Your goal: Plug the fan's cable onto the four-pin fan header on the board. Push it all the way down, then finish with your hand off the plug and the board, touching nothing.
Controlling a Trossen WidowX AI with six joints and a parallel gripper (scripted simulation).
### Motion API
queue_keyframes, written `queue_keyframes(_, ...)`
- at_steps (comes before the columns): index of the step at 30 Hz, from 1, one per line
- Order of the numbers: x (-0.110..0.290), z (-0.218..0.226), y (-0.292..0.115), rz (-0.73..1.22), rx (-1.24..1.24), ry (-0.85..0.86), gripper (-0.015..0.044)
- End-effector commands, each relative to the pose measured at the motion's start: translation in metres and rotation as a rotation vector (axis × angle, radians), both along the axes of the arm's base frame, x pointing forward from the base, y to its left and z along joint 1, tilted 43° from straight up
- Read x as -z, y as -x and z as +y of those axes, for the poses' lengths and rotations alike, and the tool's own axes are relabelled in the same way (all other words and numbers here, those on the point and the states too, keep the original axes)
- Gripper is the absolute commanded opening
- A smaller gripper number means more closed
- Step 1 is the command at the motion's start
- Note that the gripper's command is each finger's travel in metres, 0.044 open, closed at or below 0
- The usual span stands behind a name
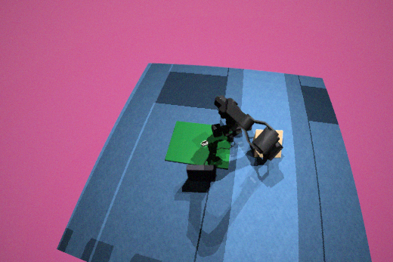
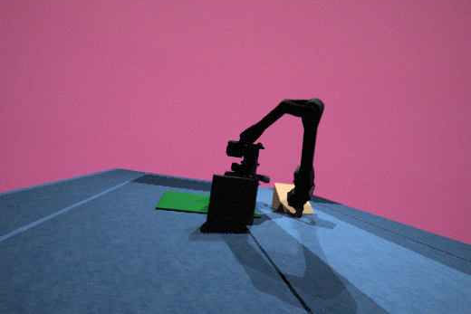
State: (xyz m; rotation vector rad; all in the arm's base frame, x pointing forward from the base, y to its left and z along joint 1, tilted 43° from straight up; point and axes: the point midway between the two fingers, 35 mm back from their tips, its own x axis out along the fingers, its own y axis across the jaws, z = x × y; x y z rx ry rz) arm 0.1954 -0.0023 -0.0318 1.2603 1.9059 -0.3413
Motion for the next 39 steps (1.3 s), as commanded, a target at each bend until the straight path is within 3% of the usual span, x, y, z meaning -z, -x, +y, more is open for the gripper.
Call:
queue_keyframes(1,0.0,0.0,0.0,0.0,0.0,0.0,0.0)
queue_keyframes(7,-0.035,-0.032,-0.009,0.008,0.004,-0.004,0.0)
queue_keyframes(13,-0.036,-0.032,-0.012,0.023,0.022,0.001,0.0)
queue_keyframes(39,-0.052,0.0,-0.084,0.59,0.688,0.161,0.0)
